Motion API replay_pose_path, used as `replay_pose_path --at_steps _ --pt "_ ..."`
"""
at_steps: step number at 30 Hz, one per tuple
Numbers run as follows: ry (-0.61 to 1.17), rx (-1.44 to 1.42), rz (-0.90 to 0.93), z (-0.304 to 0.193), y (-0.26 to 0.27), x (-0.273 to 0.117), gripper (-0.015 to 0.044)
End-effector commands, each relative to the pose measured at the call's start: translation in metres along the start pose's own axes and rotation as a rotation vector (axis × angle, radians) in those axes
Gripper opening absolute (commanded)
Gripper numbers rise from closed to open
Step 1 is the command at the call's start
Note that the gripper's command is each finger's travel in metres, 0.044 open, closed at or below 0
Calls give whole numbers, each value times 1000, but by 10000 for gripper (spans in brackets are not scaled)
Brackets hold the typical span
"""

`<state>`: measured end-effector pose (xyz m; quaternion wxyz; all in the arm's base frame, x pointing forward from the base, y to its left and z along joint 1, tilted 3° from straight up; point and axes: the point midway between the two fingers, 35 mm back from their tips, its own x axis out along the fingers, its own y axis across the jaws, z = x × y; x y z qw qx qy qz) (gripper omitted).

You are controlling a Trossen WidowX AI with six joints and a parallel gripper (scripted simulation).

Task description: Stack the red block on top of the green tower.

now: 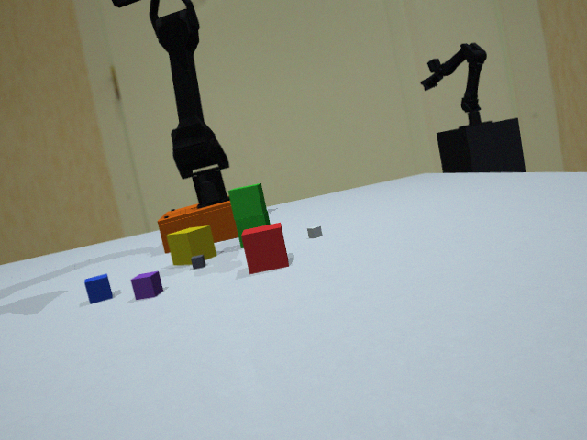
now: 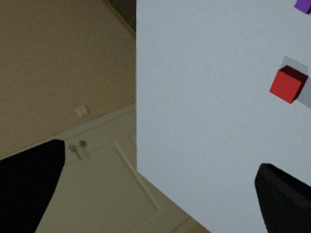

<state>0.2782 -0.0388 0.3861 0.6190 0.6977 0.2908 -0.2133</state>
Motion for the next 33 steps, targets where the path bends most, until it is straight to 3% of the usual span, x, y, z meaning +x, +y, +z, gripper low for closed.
replay_pose_path --at_steps 1,7,20,33 --pt "2 -3 -2 0 0 1 426" --pt "44 -82 -52 -6 -2 28 440" --pt "126 -424 -303 -14 -32 126 440" --pt "298 -1110 -666 -38 -110 243 440"
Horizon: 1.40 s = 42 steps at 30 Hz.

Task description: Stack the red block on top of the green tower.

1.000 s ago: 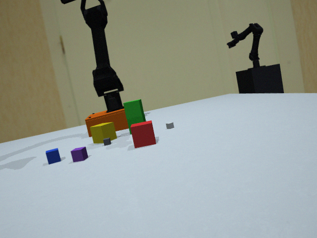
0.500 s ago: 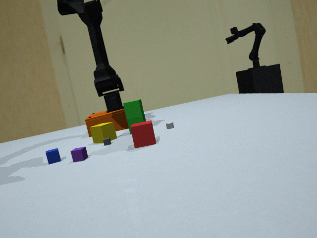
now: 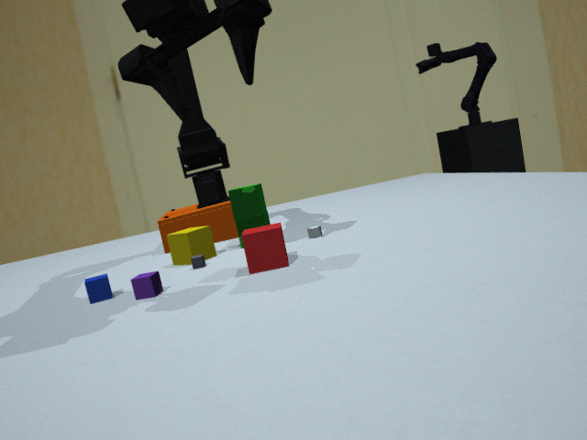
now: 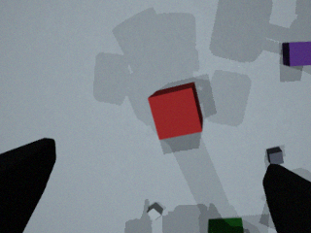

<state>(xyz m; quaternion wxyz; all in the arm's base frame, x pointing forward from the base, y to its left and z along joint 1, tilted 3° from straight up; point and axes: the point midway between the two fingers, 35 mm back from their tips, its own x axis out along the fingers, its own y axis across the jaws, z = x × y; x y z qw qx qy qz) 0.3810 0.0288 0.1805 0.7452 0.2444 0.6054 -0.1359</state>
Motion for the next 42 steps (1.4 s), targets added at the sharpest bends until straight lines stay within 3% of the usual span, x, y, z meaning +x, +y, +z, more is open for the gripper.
replay_pose_path --at_steps 1,6,13,22,42 --pt "65 -204 -101 -13 5 41 440" --pt "128 -408 -191 -27 8 76 440" --pt "128 -408 -192 -27 6 78 440" --pt "128 -408 -192 -32 -8 132 440" --pt "128 -409 -192 -33 -14 156 440"
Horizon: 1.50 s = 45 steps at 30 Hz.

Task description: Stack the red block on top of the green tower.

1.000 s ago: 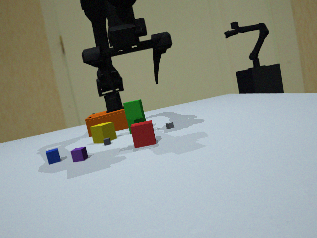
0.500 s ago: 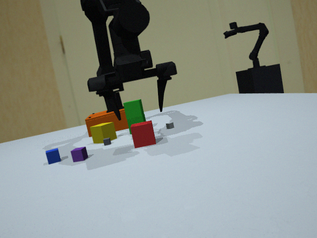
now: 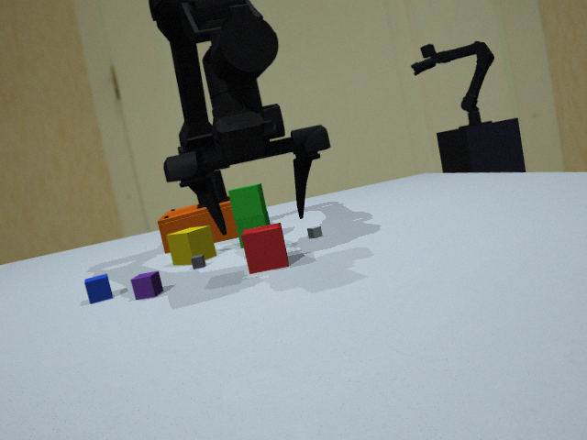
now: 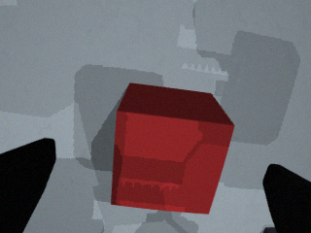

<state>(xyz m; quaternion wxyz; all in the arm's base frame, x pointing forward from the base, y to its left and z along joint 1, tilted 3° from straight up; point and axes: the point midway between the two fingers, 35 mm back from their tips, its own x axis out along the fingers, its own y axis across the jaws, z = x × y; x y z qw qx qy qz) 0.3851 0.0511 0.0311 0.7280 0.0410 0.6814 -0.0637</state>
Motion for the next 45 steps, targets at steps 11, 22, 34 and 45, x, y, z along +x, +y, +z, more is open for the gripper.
replay_pose_path --at_steps 11,22,34,45 --pt "15 -3 -7 -4 -2 27 440" --pt "15 -3 -8 -5 -2 40 440" --pt "15 -3 -8 -5 -2 40 440" --pt "15 -3 -8 -5 -3 39 256"
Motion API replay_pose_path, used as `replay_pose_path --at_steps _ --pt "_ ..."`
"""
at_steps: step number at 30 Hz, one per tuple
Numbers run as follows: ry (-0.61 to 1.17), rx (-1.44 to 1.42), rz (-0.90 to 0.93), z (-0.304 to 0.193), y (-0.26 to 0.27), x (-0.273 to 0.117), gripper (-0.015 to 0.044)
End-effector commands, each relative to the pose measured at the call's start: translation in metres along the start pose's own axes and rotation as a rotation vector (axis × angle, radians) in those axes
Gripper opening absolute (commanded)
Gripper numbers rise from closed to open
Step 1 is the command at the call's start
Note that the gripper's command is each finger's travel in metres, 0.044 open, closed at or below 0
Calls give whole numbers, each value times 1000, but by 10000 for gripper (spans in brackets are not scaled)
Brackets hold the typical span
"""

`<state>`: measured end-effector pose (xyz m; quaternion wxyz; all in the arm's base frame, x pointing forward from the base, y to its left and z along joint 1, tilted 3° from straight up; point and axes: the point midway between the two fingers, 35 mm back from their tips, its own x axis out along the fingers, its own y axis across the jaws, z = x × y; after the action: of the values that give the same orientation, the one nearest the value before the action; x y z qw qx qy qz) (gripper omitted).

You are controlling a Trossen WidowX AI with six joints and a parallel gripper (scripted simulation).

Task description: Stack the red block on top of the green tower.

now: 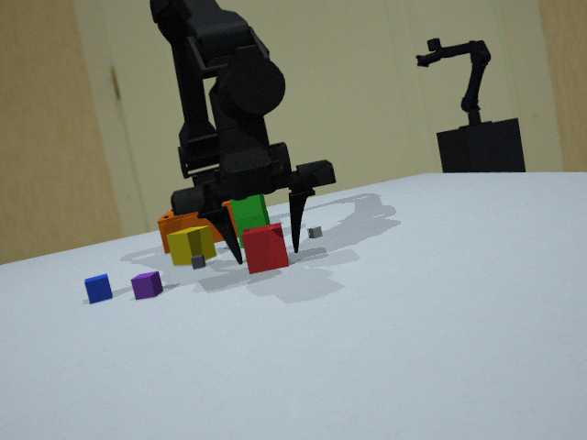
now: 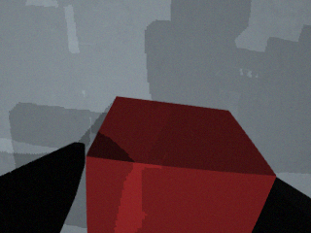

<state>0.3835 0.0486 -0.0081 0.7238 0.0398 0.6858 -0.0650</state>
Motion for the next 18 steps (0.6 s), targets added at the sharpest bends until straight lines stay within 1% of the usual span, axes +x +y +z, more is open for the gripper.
replay_pose_path --at_steps 1,8,11,15,18 --pt "3 -3 -3 -1 -1 0 230" --pt "3 -3 -3 -1 -1 0 183" --pt "3 -3 -3 0 -1 -7 105" --pt "3 -3 -3 0 0 -27 0" --pt "3 -3 -3 0 0 -43 0"
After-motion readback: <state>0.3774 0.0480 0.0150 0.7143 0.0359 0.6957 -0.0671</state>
